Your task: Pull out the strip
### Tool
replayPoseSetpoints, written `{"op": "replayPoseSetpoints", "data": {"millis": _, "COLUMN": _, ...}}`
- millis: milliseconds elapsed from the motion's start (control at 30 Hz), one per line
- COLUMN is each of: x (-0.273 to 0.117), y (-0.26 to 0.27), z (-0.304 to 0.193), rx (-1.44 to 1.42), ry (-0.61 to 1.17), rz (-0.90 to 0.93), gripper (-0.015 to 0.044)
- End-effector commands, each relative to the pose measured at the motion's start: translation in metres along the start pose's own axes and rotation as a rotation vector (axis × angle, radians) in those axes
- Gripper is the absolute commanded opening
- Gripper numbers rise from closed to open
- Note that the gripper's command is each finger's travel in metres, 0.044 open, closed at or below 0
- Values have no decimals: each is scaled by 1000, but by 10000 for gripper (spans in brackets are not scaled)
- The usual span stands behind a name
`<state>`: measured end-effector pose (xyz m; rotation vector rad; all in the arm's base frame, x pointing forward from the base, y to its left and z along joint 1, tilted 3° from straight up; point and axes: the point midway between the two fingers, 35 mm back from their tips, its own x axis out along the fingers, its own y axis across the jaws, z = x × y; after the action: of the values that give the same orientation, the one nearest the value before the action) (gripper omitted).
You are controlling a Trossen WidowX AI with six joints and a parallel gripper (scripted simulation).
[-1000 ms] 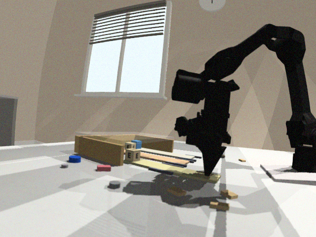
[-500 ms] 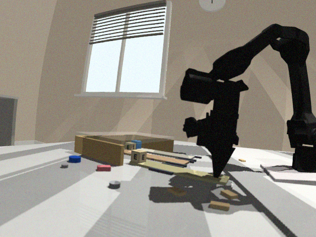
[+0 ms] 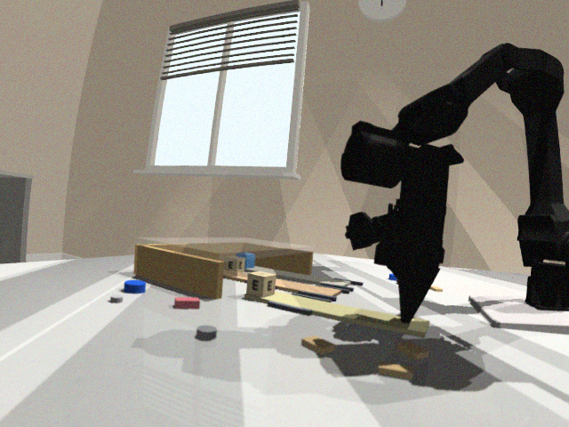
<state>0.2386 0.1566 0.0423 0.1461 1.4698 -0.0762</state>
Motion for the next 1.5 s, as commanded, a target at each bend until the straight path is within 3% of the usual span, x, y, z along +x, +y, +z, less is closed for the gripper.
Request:
{"op": "replayPoseSetpoints", "data": {"millis": 0, "x": 6, "y": -5, "z": -15, "rx": -3, "ry": 29, "rz": -20, "gripper": 0}}
{"op": "replayPoseSetpoints", "data": {"millis": 1267, "x": 6, "y": -5, "z": -21, "rx": -3, "ry": 30, "rz": -20, "gripper": 0}}
{"op": "replayPoseSetpoints", "data": {"millis": 1467, "x": -42, "y": 1, "z": -11, "rx": -3, "ry": 29, "rz": -19, "gripper": 0}}
